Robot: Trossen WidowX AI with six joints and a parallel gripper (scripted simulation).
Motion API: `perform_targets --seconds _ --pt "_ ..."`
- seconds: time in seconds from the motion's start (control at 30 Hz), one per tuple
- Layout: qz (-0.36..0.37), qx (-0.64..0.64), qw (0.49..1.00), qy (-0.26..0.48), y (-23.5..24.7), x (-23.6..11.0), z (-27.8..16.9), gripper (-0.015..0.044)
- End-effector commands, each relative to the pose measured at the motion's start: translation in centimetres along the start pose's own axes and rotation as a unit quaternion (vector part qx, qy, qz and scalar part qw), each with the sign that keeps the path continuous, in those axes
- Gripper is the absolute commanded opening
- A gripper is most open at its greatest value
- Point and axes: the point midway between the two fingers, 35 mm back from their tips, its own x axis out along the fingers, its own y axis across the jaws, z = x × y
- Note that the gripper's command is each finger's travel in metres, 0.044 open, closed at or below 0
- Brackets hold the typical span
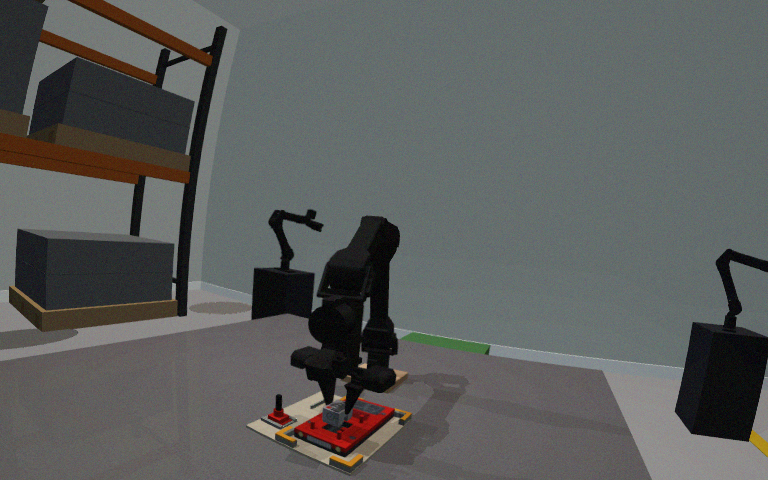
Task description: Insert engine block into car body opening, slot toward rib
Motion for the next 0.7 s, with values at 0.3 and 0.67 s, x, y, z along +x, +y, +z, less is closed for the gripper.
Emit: perform_targets --seconds 0.3,0.67 --pt "0.001 0.001 1.0 0.0 0.06 0.22 -0.03 0.0158" --pt "0.001 0.004 1.0 0.0 0.06 0.34 -0.03 0.0158"
